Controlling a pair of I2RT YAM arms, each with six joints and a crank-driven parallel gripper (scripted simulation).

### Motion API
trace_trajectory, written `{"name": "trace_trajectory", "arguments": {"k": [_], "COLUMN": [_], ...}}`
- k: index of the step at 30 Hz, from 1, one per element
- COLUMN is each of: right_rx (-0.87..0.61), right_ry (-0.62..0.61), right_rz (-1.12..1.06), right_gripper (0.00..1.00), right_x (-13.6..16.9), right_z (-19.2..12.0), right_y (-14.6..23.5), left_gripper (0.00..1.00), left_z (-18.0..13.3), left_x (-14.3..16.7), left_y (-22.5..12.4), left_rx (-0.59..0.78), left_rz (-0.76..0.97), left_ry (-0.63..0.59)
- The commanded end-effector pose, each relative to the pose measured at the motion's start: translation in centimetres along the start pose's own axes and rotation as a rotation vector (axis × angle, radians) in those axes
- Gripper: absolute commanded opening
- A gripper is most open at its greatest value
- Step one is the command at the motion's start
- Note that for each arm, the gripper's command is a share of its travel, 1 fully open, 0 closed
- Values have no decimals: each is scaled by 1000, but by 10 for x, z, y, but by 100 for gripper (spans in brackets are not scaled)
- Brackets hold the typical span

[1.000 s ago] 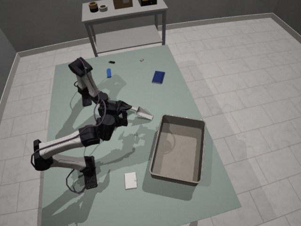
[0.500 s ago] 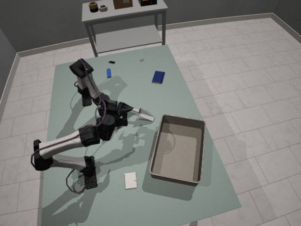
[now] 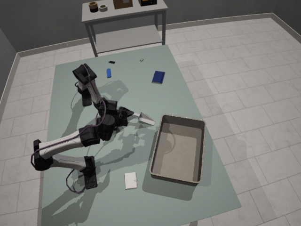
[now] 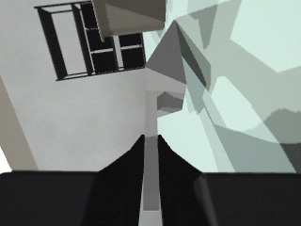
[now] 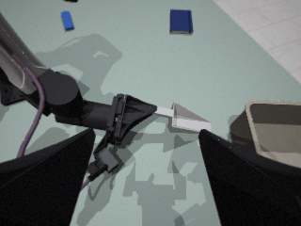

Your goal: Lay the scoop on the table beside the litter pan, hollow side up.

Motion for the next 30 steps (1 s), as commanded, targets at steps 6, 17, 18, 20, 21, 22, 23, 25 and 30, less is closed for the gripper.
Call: {"name": "trace_trajectory", "arguments": {"k": [6, 17, 18, 20, 21, 22, 23, 25, 30], "right_rx": [-17, -17, -17, -27, -38, -45, -55, -85, -110], "right_ry": [11, 11, 11, 11, 12, 13, 15, 21, 19], "right_rz": [16, 16, 16, 16, 15, 14, 12, 6, -13], "right_gripper": [100, 100, 100, 100, 100, 100, 100, 100, 100], "right_x": [8, 8, 8, 8, 9, 10, 11, 14, 12], "right_z": [3, 3, 3, 2, 2, 2, 2, 1, -1], "right_y": [3, 3, 3, 5, 7, 8, 10, 16, 21], "left_gripper": [16, 79, 79, 79, 79, 79, 79, 79, 79], "left_z": [3, -11, -15, -21, -26, -33, -42, -61, -84], "left_x": [-3, 1, 2, 1, -1, -1, -2, -1, 0], "left_y": [0, -17, -21, -10, -3, 3, 4, 5, 1], "left_rx": [-47, -26, -21, -47, -63, -76, -80, -82, -73], "left_rz": [-35, -25, -23, -40, -50, -59, -63, -67, -67], "left_ry": [-5, 5, 6, -1, -5, -9, -10, -11, -4]}}
Point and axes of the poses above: on each arm, the point where the finger pads meet when closed, its own z axis out along the fingers, its own y axis across the jaws, x = y × z, the point moved 1 cm from there along -z, back along the fingers, and after that the axes turned 9 degrees about -z, right-handed, at the moved point
